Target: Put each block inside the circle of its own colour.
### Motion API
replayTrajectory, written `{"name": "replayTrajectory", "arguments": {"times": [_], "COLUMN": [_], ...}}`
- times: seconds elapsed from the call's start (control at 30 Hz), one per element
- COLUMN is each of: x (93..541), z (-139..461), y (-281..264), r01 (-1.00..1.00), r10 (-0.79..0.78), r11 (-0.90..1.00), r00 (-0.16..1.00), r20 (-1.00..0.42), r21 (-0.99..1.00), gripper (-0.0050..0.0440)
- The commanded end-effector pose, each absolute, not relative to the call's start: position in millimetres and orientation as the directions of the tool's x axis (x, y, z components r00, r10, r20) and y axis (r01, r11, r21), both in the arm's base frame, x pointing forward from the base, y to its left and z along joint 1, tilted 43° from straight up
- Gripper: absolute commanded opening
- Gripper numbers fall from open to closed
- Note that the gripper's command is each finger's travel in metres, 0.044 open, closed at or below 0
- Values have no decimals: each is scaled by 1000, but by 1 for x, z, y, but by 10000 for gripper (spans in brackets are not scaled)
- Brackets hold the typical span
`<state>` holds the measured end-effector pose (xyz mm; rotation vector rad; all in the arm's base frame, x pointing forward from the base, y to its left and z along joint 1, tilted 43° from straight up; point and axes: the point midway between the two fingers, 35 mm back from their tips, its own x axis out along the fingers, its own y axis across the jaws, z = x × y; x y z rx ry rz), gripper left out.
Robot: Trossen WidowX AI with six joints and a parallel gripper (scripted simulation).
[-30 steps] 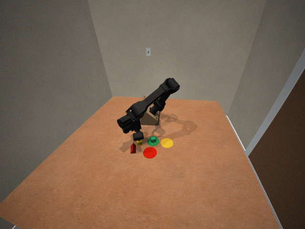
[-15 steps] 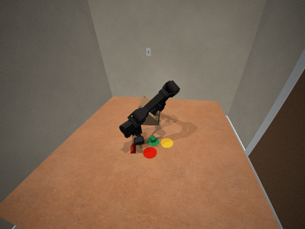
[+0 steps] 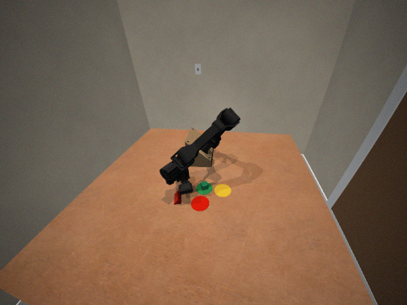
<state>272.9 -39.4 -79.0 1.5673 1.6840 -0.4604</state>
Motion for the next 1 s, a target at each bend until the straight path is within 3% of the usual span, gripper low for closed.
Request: {"name": "replayTrajectory", "arguments": {"times": [0.0, 0.3, 0.97], "x": [277, 274, 281], "z": [-75, -76, -37], "y": [-42, -40, -82], "r01": [953, 956, 950], "r10": [669, 674, 656], "r11": [172, 166, 175], "r00": [74, 69, 84], "r20": [-740, -736, -750], "r21": [251, 242, 259], "gripper": [164, 105, 105]}}
